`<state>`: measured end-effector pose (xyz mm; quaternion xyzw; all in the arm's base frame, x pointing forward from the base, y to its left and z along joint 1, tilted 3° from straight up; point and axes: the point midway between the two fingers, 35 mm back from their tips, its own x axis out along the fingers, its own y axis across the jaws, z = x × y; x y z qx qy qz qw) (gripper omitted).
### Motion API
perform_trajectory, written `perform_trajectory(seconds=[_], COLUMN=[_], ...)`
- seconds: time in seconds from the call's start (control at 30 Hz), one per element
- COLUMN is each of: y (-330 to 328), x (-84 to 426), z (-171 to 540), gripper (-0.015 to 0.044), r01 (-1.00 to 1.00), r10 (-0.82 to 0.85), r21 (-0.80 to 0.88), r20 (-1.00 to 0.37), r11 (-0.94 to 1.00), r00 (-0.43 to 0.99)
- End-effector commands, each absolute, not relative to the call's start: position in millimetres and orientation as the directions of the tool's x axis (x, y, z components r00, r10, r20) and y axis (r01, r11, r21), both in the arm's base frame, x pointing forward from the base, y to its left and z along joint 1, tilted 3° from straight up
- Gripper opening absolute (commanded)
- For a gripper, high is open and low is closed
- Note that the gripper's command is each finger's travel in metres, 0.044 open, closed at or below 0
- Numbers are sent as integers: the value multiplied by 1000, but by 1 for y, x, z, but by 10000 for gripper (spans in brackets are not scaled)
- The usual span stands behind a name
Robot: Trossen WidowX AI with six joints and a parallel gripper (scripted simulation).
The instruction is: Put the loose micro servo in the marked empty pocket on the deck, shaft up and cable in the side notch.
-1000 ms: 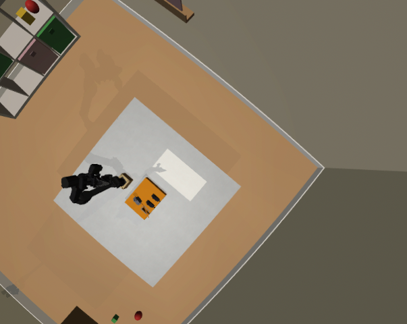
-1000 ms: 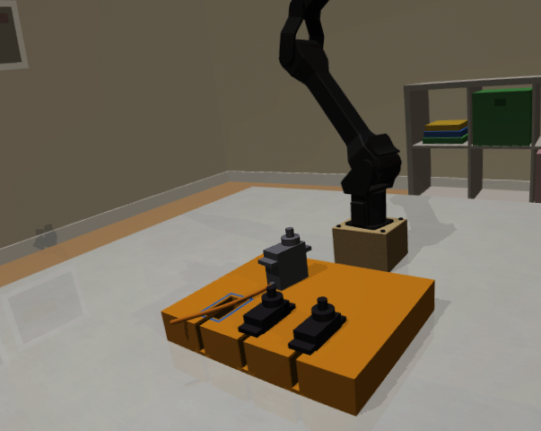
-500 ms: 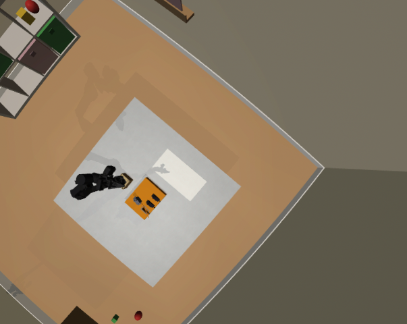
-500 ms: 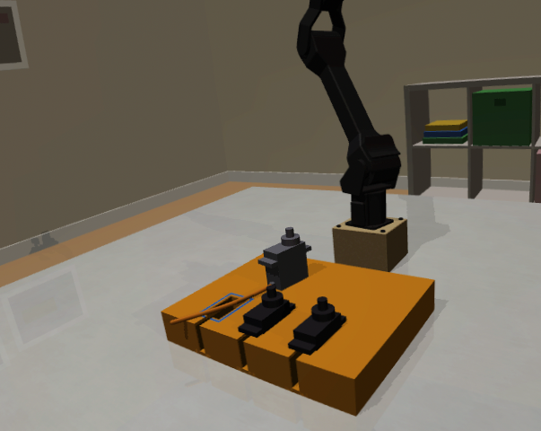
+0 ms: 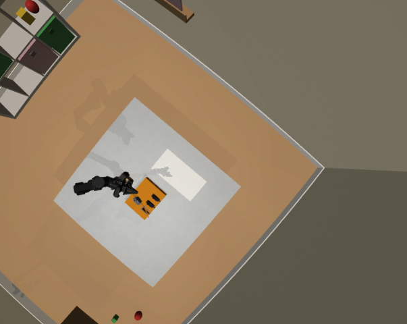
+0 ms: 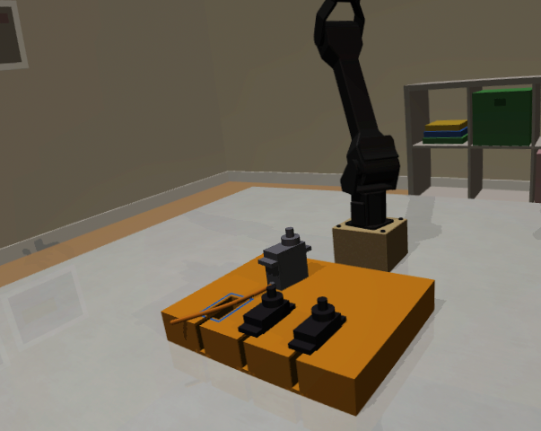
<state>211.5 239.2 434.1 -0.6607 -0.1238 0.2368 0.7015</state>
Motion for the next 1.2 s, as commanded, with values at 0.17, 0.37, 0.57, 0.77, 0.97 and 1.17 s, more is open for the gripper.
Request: perform_trajectory(seconds=[0.17, 0.37, 0.57, 0.77, 0.97, 1.17], y=[233, 222, 207, 189, 165, 139], x=[253, 277, 300, 319, 335, 347], z=[385, 356, 324, 296, 264, 233], gripper=[0, 0, 0, 0, 0, 0], r01=[-314, -403, -492, -561, -628, -676], r10=[395, 326, 253, 184, 110, 44], r21=[-949, -915, -867, -818, -751, -674], r20=[-284, -369, -459, -536, -619, -698], r11=[10, 39, 81, 128, 203, 298], r00=[874, 870, 852, 824, 777, 715])
